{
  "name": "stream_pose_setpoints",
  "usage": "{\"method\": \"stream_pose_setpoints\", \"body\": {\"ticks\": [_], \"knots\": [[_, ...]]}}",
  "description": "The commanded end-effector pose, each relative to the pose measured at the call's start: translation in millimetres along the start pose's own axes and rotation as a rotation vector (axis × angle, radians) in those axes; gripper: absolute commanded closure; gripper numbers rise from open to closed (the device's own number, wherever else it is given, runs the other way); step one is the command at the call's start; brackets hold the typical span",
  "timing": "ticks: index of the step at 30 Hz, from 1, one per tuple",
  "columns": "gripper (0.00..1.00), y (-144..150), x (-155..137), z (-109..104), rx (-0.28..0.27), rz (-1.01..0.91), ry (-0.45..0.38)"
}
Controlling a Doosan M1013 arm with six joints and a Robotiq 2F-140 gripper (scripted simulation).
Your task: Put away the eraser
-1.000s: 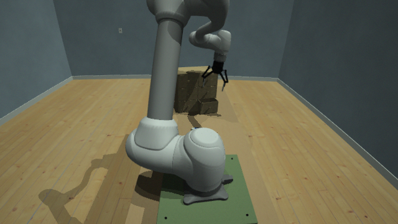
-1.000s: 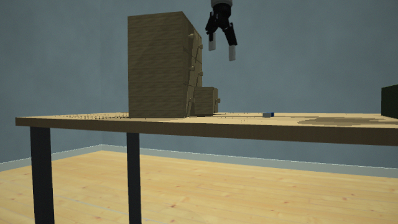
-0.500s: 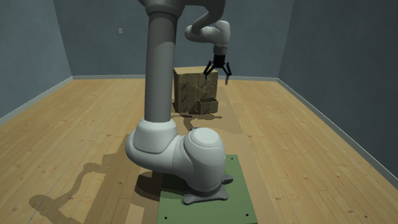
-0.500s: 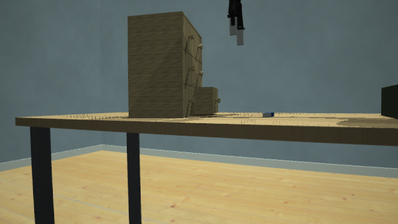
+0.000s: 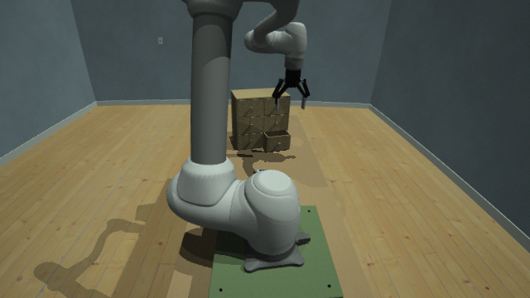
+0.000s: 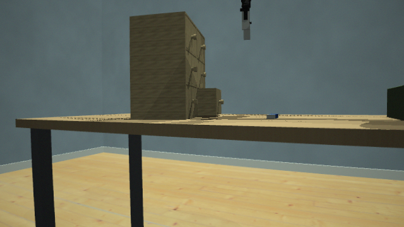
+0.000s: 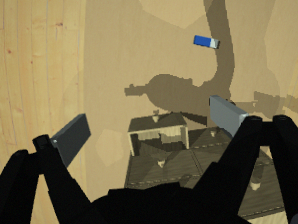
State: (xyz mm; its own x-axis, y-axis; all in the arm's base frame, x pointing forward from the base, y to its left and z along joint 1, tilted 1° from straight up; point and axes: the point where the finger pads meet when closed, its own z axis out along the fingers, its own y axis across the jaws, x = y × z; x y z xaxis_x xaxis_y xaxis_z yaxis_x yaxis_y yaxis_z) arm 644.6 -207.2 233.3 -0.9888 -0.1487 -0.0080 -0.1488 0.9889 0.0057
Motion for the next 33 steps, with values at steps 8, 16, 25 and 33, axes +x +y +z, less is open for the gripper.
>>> {"method": "stream_pose_setpoints", "body": {"ticks": [8, 16, 25, 33], "knots": [[0.00, 0, 1, 0, 0.000, 0.010, 0.000], [0.00, -1, 11, 4, 0.000, 0.238, 0.000], [0.00, -3, 35, 14, -0.003, 0.690, -0.001], [0.00, -3, 73, 30, -0.018, 1.066, -0.001]]}}
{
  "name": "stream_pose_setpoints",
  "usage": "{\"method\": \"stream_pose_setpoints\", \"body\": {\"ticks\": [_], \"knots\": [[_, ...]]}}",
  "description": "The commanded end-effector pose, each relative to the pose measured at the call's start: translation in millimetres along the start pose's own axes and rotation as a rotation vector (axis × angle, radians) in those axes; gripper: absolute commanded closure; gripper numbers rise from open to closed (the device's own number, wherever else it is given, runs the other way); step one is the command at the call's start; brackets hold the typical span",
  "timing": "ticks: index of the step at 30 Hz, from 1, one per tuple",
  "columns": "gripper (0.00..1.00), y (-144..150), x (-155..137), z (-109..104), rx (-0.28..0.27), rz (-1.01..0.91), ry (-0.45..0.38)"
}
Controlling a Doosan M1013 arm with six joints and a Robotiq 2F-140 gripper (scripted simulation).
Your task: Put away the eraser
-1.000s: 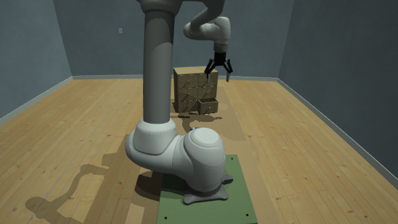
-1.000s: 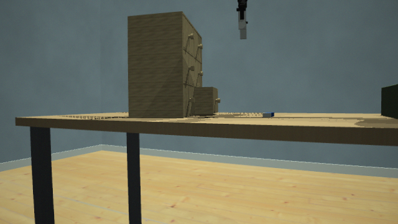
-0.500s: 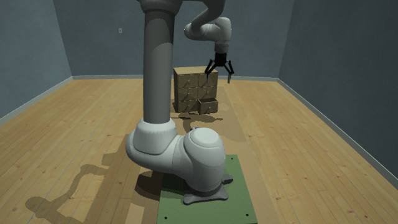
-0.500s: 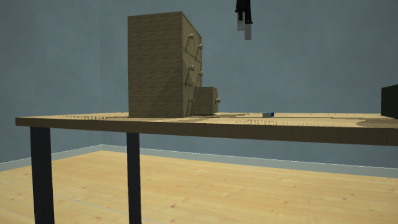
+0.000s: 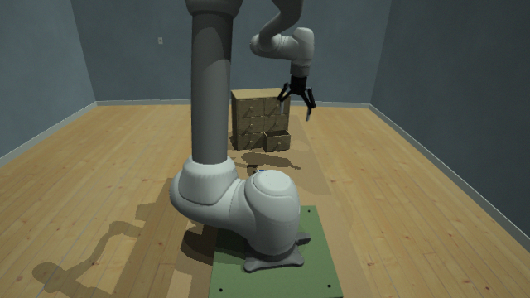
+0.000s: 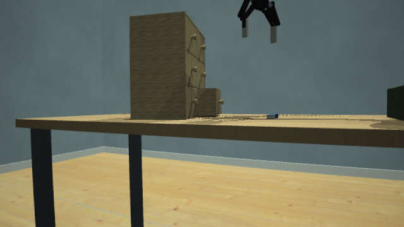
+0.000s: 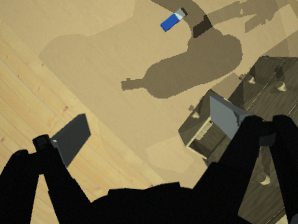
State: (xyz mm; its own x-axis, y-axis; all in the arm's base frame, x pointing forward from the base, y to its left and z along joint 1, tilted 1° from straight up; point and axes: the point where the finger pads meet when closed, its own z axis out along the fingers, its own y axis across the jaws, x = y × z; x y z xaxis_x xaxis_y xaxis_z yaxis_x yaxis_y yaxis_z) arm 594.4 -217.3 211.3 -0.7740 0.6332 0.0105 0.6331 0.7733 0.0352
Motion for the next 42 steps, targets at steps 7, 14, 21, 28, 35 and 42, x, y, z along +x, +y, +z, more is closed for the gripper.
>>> {"method": "stream_pose_setpoints", "body": {"ticks": [7, 14, 21, 28, 35, 42], "knots": [[0.00, -34, 32, 19, -0.003, 0.567, -0.003], [0.00, -54, 53, 32, -0.017, 0.884, 0.004], [0.00, -64, 65, 39, -0.029, 1.221, 0.011], [0.00, -67, 68, 41, -0.037, 1.531, 0.015], [0.00, -66, 68, 41, -0.039, 1.858, 0.013], [0.00, -64, 67, 44, -0.048, 2.169, 0.002]]}}
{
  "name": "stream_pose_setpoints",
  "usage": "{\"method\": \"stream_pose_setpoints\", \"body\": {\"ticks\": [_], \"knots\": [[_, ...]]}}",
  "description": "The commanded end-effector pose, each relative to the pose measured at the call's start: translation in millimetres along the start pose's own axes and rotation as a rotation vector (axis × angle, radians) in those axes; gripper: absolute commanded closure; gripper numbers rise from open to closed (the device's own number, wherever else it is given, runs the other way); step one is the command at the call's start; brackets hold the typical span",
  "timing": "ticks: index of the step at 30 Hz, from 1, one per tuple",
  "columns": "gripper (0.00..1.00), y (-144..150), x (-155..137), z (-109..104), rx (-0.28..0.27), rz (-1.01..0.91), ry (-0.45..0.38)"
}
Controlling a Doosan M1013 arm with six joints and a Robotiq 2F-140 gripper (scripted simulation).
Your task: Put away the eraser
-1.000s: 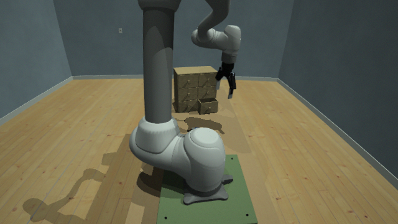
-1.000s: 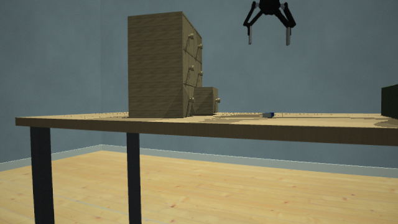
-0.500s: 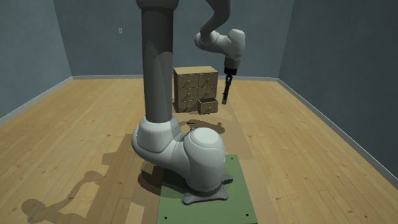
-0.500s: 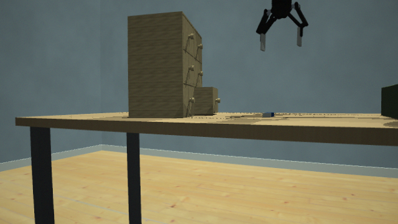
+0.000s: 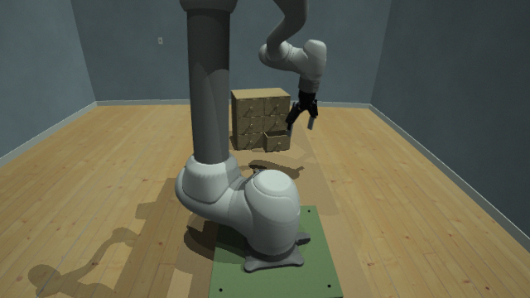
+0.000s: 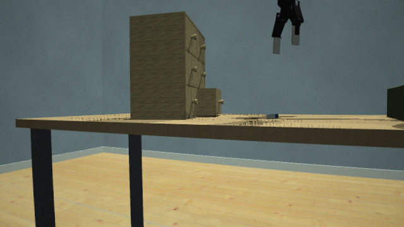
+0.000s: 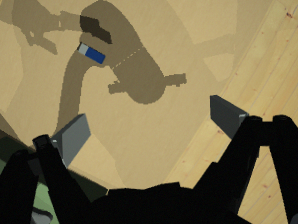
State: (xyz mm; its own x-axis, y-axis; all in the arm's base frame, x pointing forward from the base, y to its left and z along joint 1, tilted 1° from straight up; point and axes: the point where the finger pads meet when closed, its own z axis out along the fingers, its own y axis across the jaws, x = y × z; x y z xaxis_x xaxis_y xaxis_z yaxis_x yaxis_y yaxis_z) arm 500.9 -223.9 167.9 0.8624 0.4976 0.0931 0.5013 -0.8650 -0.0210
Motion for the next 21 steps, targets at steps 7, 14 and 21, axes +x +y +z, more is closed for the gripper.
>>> {"method": "stream_pose_setpoints", "body": {"ticks": [7, 14, 21], "knots": [[0.00, 5, 11, 14, -0.064, 0.356, 0.087], [0.00, 10, 23, 28, -0.096, 0.352, 0.253], [0.00, 15, 34, 42, -0.124, 0.347, 0.404]]}}
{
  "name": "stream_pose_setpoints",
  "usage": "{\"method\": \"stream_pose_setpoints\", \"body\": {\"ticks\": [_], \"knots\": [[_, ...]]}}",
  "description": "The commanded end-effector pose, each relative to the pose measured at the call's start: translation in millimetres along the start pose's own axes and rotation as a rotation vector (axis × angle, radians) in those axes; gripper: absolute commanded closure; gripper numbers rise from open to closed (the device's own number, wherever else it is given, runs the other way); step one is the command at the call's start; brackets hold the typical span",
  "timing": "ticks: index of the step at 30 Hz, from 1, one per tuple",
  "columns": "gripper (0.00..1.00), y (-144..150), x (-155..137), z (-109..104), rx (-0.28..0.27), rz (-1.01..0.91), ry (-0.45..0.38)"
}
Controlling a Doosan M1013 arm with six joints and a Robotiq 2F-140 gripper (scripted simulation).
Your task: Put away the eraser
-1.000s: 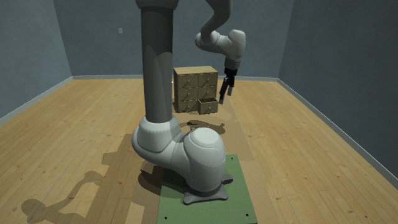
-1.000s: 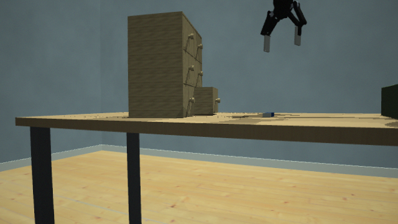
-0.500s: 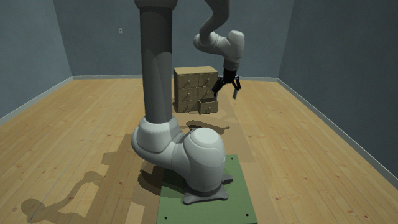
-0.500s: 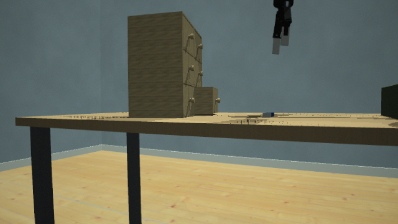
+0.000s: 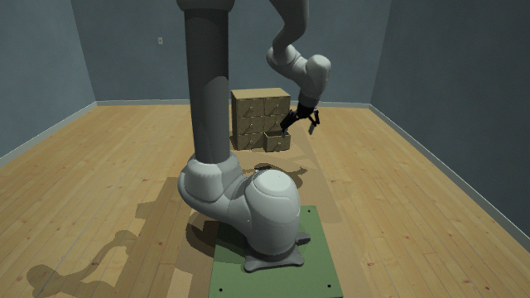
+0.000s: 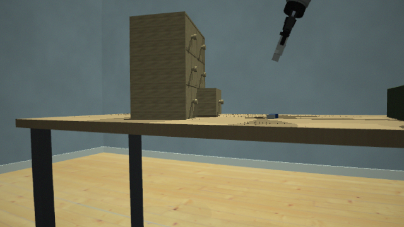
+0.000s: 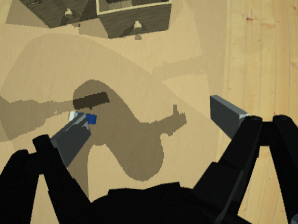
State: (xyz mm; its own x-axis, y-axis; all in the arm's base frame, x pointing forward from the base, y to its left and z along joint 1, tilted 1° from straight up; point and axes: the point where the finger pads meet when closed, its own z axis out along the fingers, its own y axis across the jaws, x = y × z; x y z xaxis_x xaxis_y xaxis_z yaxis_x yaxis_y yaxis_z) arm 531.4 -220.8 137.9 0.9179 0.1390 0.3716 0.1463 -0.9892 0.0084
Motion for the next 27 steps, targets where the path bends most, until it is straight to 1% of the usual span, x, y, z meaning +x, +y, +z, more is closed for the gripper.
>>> {"method": "stream_pose_setpoints", "body": {"ticks": [1, 9, 11, 26, 27], "knots": [[0.00, -3, 7, 14, 0.017, -0.007, 0.139], [0.00, -3, 15, 32, 0.016, -0.003, 0.308], [0.00, -3, 15, 32, 0.016, -0.003, 0.308], [0.00, -4, 30, 66, 0.015, 0.003, 0.625], [0.00, -4, 30, 66, 0.015, 0.003, 0.625]]}}
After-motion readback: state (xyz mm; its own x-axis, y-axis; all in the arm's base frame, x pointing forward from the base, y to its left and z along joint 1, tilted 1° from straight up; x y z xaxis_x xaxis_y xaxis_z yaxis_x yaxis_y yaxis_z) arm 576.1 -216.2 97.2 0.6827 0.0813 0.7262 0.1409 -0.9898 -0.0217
